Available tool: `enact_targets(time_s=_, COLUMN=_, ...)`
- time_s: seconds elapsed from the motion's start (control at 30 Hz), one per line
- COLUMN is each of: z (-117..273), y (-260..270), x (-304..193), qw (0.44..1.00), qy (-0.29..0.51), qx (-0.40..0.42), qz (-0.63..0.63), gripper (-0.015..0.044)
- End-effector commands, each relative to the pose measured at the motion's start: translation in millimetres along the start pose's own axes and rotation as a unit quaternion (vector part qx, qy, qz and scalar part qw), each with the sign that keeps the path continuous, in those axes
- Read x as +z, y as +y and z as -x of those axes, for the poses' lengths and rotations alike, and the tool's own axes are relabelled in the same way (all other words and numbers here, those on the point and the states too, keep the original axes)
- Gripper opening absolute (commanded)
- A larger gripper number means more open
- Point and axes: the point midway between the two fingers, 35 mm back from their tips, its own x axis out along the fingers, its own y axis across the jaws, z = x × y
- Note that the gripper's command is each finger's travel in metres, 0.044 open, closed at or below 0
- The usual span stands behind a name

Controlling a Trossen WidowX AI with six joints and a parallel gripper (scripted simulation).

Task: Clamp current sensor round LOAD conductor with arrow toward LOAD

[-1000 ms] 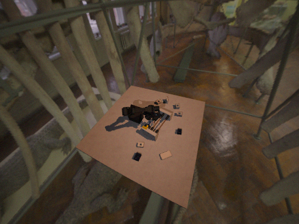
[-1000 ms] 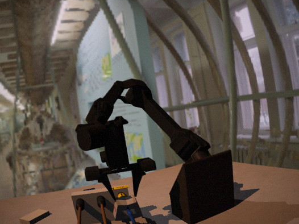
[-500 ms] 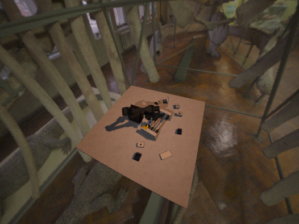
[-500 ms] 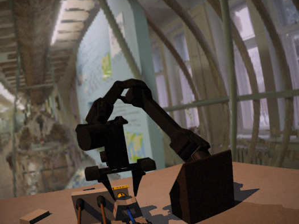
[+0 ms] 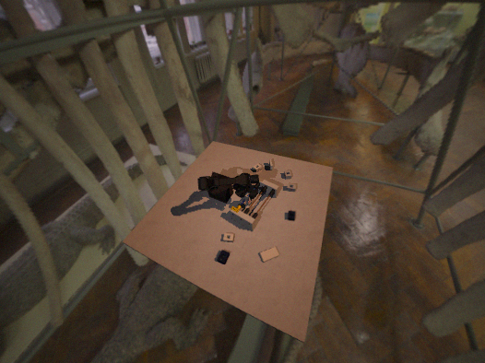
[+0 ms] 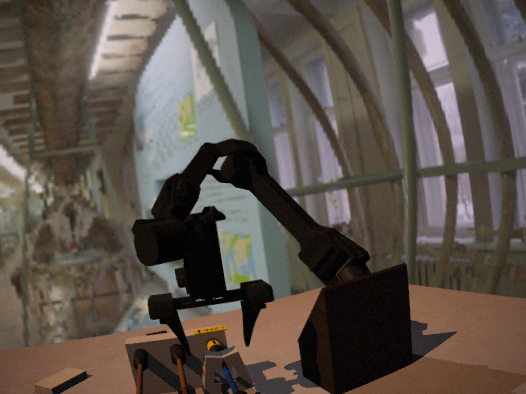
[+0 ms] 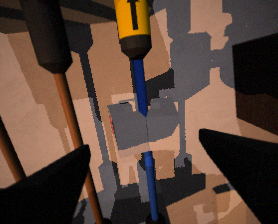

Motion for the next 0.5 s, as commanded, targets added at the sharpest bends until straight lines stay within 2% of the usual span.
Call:
enact_targets(time_s=0.0, z=-29.6, y=-2.0, x=2.0, qw=1.000, qy=-0.007, qx=-0.005, qz=0.003, gripper=0.0440)
enact_targets(time_s=0.47, z=-50.7, y=-2.4, x=2.6, qw=1.000, qy=-0.008, qx=-0.005, qz=0.003, gripper=0.0440)
